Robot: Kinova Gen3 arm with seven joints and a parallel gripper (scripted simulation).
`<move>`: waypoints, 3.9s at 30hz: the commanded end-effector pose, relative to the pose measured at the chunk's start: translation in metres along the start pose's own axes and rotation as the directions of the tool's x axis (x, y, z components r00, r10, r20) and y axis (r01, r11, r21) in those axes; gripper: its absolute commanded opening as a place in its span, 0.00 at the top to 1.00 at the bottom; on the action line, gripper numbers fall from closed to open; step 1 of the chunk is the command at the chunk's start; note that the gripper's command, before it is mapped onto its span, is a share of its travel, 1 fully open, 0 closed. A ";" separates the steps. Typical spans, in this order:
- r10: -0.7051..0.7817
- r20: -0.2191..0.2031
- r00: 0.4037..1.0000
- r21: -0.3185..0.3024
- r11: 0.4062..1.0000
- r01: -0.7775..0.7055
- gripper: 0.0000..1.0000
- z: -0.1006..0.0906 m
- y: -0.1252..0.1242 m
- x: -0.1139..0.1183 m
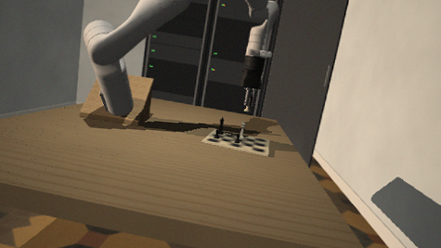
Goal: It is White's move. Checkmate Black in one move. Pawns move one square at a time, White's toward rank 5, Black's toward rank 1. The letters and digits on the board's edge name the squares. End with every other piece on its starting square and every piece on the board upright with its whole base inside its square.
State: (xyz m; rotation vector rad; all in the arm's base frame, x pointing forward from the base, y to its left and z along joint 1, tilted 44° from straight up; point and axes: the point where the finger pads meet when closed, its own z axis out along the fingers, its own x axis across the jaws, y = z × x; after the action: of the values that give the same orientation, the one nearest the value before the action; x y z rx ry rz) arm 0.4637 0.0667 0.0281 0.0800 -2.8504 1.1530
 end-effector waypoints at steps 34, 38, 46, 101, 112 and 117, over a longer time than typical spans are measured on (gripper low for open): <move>-0.887 -0.004 0.463 -0.003 0.463 0.887 1.00 -0.002 -0.021 0.047; -0.925 -0.004 0.379 -0.001 0.379 0.925 1.00 -0.001 -0.021 0.052; -0.942 -0.003 0.335 0.002 0.335 0.942 1.00 -0.002 -0.022 0.055; -0.951 0.000 0.308 0.000 0.308 0.951 1.00 0.094 -0.023 0.054; -0.951 0.000 0.308 0.000 0.308 0.951 1.00 0.094 -0.023 0.054; -0.951 0.000 0.308 0.000 0.308 0.951 1.00 0.094 -0.023 0.054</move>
State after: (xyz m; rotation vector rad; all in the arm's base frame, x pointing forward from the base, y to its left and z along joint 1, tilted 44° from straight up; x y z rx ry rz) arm 0.4061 -0.0158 -0.0173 1.5445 -1.9903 0.7672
